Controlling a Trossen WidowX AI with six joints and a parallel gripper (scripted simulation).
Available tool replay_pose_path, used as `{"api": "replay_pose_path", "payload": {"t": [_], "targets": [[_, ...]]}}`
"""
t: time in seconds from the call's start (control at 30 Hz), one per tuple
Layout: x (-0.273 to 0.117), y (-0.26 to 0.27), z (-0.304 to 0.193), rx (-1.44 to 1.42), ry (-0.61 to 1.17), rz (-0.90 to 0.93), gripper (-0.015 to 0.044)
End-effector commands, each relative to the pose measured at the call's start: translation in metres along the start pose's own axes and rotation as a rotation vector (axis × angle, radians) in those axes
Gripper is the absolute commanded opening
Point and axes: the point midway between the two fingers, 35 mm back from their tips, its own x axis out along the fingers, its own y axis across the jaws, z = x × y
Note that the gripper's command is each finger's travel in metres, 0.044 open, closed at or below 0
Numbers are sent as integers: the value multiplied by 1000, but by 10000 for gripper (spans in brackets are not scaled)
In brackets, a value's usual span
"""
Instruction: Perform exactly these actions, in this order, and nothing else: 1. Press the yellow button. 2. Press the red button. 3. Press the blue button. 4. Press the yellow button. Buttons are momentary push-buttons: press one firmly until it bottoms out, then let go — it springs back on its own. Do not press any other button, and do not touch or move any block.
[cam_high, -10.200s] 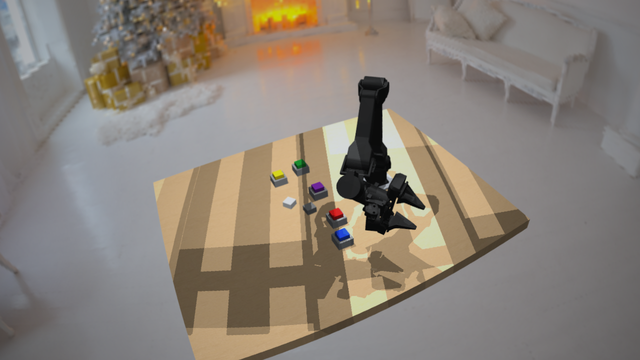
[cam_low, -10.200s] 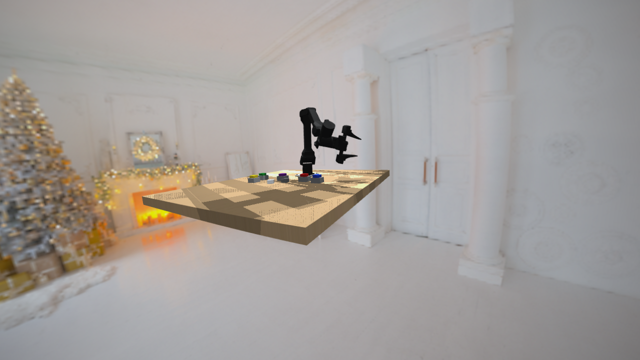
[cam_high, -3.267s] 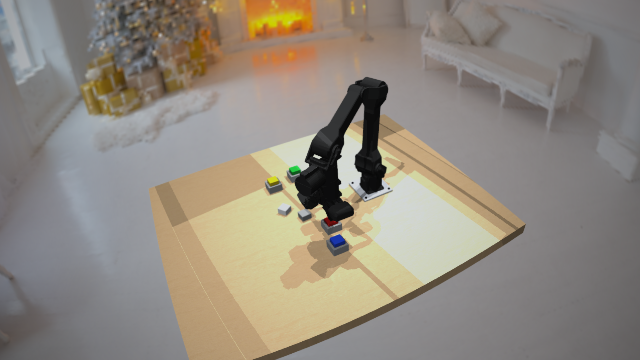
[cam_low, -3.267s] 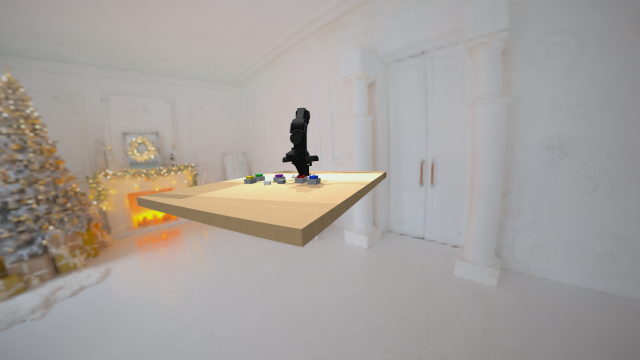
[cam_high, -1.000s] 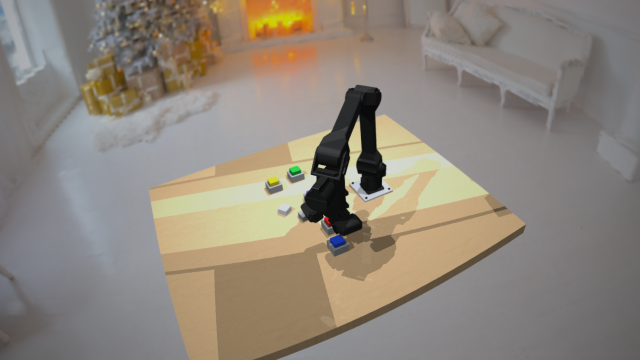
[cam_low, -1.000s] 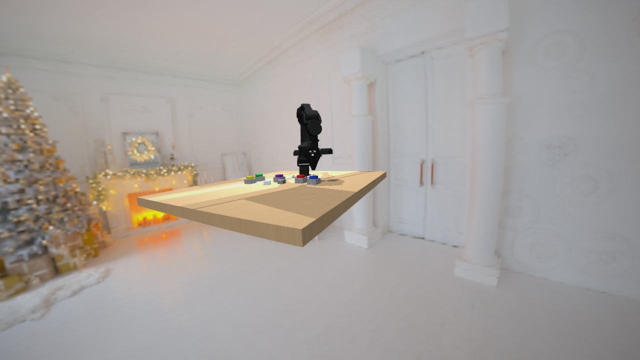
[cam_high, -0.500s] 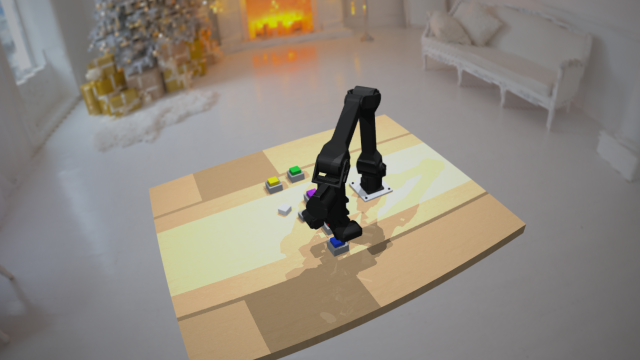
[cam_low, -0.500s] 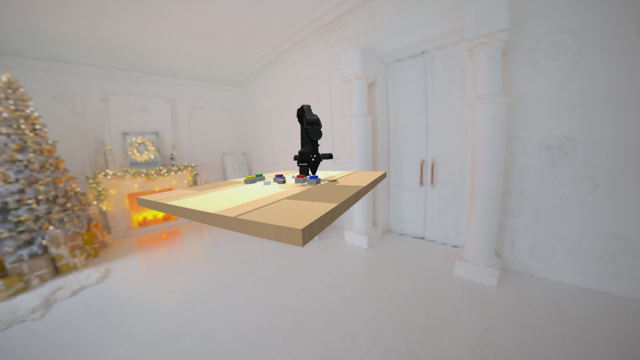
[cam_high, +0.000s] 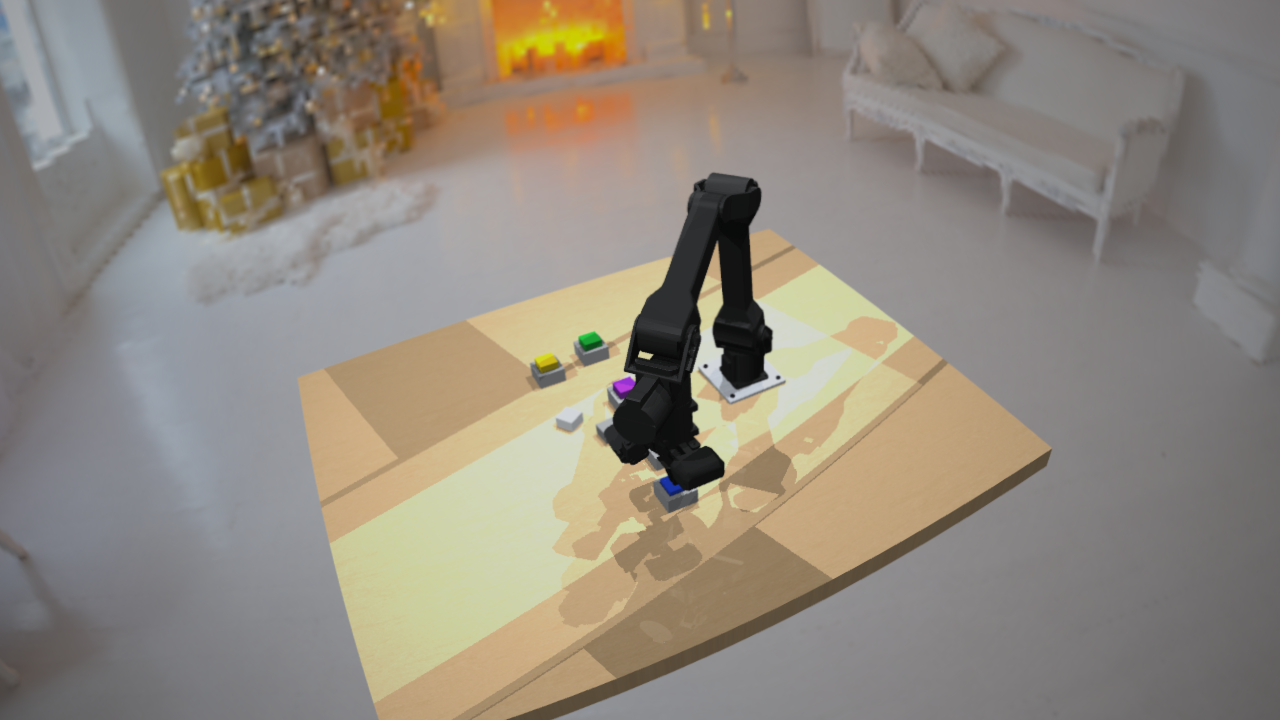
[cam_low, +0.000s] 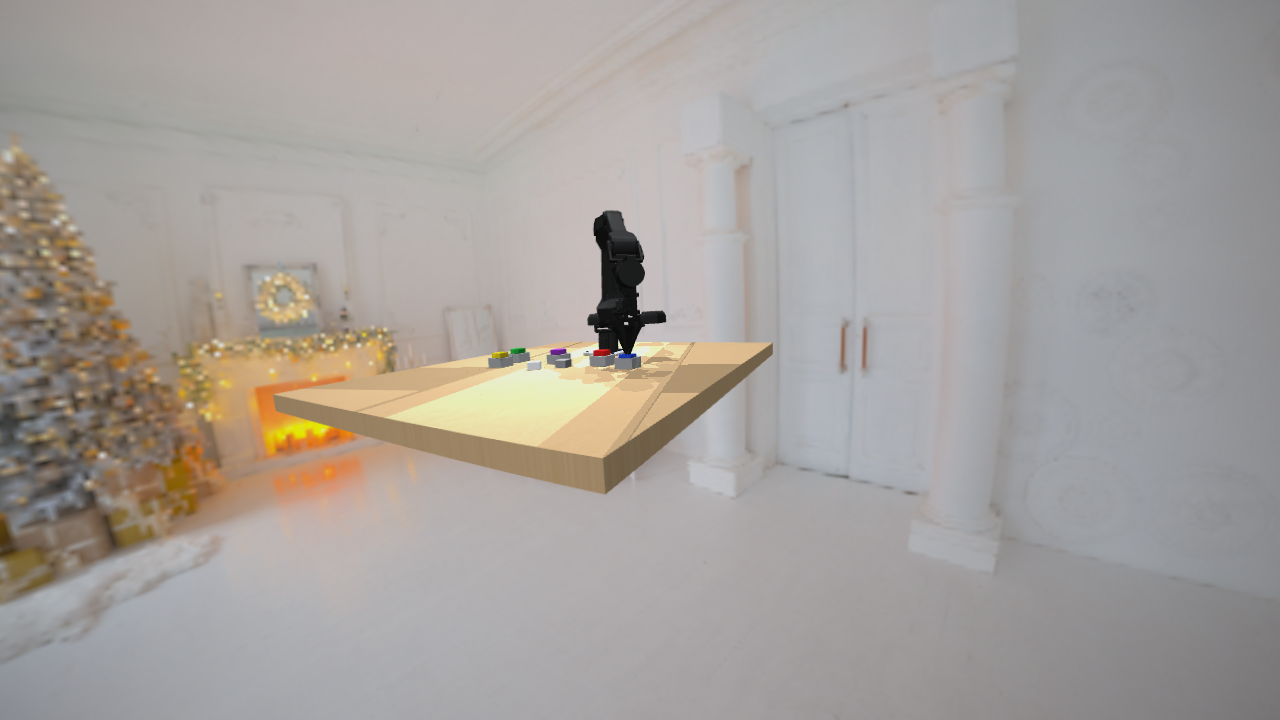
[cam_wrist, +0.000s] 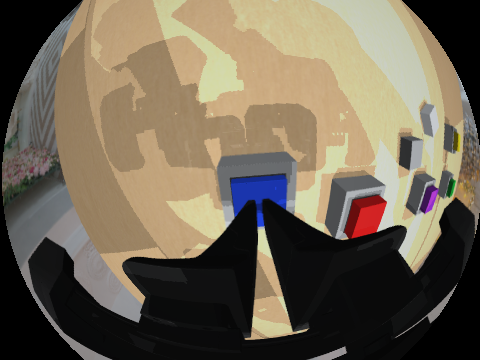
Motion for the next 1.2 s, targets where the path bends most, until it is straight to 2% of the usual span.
{"api": "replay_pose_path", "payload": {"t": [0.0,0.3,0.43,0.63,0.83,1.03,1.17], "targets": [[1,-1,0,5,0,-5,20],[1,-1,0,5,0,-5,20],[-29,0,0,5,-1,-5,20],[-34,0,0,5,-1,-5,20],[-91,0,0,5,-1,-5,20],[-93,-2,2,5,-1,-5,20],[-92,-40,33,8,-8,-10,20]]}}
